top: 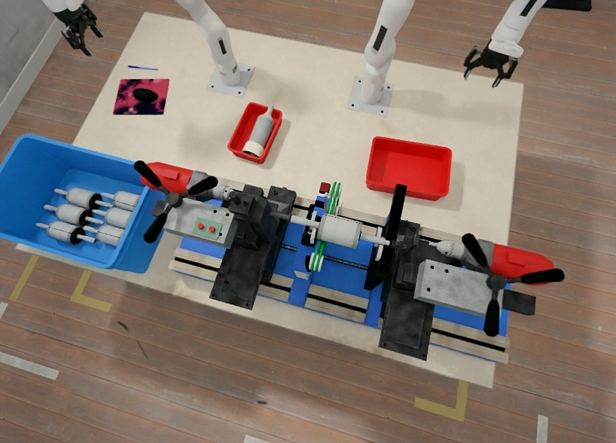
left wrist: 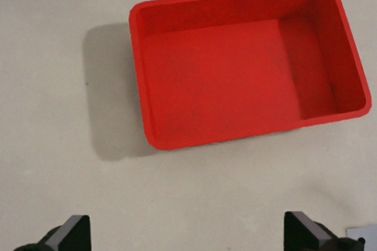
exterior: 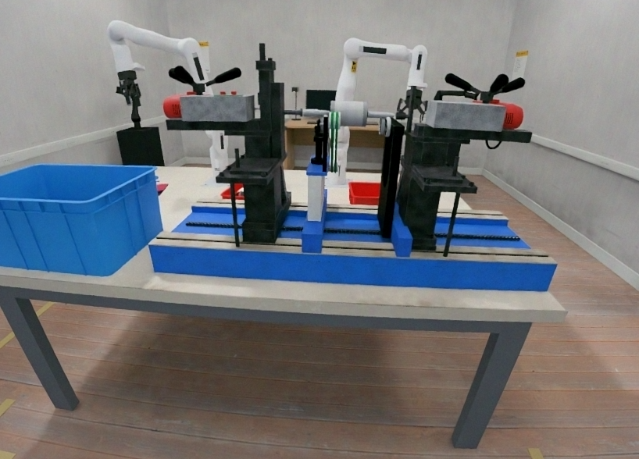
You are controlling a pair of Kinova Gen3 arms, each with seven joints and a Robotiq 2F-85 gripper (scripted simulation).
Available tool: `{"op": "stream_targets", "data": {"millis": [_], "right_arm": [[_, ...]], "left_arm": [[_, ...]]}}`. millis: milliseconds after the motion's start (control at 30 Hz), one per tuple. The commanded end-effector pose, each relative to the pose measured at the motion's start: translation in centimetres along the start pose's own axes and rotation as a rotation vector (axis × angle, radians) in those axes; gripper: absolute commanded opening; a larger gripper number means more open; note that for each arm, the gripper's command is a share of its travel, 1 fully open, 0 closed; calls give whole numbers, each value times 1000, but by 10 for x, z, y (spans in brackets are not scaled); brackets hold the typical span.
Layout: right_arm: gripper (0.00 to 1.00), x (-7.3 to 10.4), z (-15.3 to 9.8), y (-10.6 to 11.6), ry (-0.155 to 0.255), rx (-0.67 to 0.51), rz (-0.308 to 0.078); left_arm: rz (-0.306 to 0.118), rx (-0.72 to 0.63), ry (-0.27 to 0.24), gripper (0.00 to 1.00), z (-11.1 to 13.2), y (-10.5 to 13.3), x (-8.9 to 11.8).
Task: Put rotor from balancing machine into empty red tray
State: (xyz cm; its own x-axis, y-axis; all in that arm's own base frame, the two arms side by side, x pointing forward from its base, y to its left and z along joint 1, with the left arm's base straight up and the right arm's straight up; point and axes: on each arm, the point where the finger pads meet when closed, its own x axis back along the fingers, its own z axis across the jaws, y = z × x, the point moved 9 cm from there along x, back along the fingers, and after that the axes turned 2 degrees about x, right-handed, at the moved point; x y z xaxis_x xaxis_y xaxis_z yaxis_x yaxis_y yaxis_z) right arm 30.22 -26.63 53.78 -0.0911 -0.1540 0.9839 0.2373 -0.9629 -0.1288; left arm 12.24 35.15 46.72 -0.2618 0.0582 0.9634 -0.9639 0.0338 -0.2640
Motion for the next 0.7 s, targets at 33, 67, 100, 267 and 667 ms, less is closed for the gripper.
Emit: {"op": "stream_targets", "data": {"millis": [33,67,100,267,667], "right_arm": [[1000,1,0,0,1,0,-2],[1000,1,0,0,1,0,-2],[1000,1,0,0,1,0,-2],[1000,1,0,0,1,0,-2],[1000,1,0,0,1,0,-2]], "left_arm": [[0,0,-2,1000,0,0,1],[0,0,-2,1000,0,0,1],[0,0,-2,1000,0,0,2],[0,0,-2,1000,0,-2,7],[0,0,-2,1000,1,-7,26]]}}
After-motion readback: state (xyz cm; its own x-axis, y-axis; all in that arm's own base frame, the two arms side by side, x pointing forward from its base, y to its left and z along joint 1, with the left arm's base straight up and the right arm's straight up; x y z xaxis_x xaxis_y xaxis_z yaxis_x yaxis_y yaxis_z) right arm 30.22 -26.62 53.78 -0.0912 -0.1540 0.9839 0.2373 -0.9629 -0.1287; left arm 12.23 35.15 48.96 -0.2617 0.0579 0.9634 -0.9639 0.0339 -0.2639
